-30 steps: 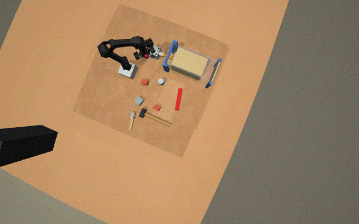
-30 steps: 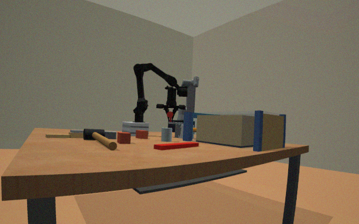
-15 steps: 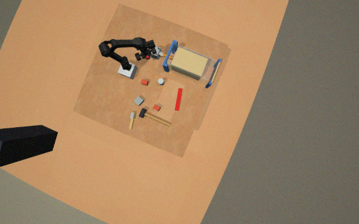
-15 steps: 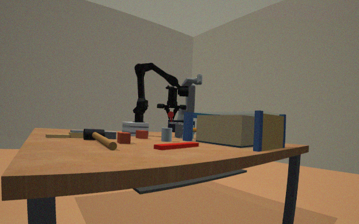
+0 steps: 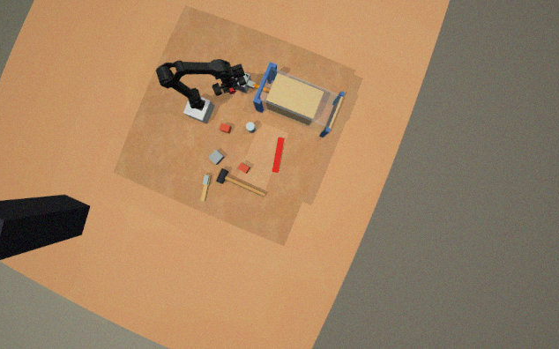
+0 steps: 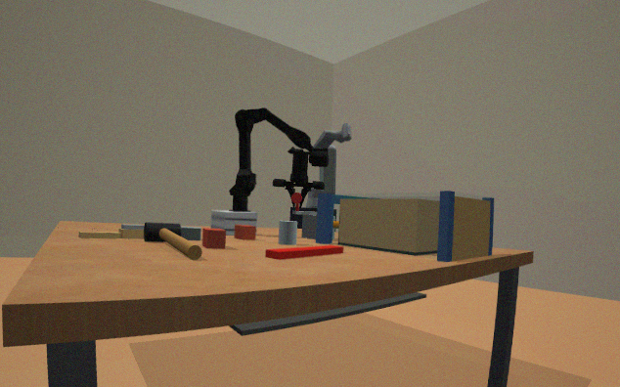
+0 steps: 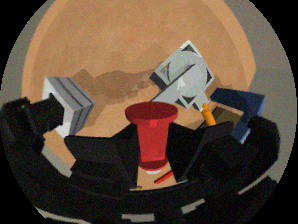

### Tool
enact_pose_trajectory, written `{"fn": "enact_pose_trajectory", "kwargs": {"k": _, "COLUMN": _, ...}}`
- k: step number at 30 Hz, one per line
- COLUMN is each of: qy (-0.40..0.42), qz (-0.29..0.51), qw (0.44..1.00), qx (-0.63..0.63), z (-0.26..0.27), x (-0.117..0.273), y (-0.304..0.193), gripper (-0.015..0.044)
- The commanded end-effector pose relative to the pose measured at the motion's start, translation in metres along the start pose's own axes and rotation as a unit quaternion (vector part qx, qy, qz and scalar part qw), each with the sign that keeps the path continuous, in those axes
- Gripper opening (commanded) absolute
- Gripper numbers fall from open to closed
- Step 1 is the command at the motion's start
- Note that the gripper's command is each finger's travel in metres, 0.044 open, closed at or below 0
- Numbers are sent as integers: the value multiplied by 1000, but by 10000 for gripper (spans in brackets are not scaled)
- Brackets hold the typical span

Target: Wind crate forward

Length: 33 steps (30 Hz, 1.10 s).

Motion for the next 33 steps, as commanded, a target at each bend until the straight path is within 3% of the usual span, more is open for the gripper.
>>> {"fn": "enact_pose_trajectory", "kwargs": {"k": 1, "qy": -10, "qz": 17, "qw": 1000, "qx": -6, "z": -10, "x": 1, "y": -11, "gripper": 0}}
{"fn": "enact_pose_trajectory", "kwargs": {"k": 33, "qy": -11, "qz": 18, "qw": 1000, "qx": -7, "z": -39, "x": 2, "y": -31, "gripper": 0}}
Point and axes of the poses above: the point midway between the two fingers, 35 mm back from their tips, its own x axis back along the fingers, its own z axis across the jaws, y = z × x, the point moved 6 cm from there along x, back along the fingers, and after that the axes turned 7 degrees about x, right-handed, at the moved point
